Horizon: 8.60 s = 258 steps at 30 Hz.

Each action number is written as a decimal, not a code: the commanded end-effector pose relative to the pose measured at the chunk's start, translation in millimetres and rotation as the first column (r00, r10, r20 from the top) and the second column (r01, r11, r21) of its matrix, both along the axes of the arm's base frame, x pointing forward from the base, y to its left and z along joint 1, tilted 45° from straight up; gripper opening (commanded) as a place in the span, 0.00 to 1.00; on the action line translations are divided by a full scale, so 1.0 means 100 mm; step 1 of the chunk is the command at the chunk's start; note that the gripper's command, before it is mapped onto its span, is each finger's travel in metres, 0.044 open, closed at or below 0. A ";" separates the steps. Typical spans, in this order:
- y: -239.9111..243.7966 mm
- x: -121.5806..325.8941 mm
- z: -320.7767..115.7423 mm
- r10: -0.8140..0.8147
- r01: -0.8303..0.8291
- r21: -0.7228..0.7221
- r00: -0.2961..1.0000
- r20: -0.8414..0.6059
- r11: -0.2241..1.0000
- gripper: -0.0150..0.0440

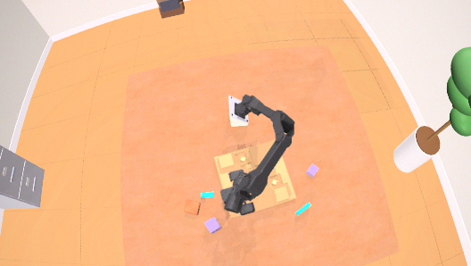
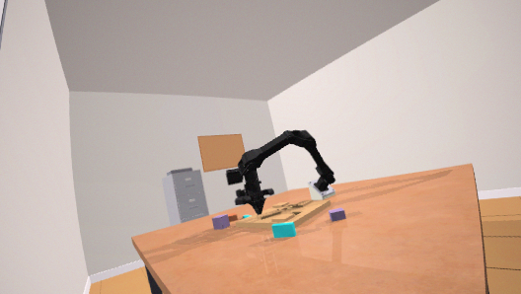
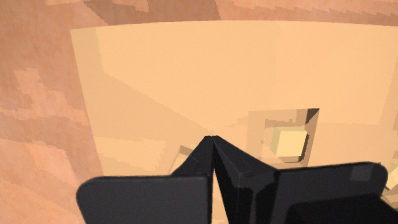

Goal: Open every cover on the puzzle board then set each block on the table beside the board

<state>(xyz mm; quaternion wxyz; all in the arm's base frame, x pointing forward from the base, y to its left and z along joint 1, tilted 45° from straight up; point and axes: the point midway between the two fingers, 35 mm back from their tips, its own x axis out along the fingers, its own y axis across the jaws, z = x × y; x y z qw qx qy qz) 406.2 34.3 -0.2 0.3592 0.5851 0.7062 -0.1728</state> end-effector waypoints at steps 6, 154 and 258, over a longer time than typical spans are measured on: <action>0.09 0.08 0.09 -0.001 0.001 0.005 1.000 0.004 1.000 0.25; -0.07 -1.78 0.02 0.536 -0.569 -0.135 0.631 0.561 0.811 0.25; -0.20 -1.83 0.05 0.536 -0.568 -0.134 0.633 0.559 0.812 0.25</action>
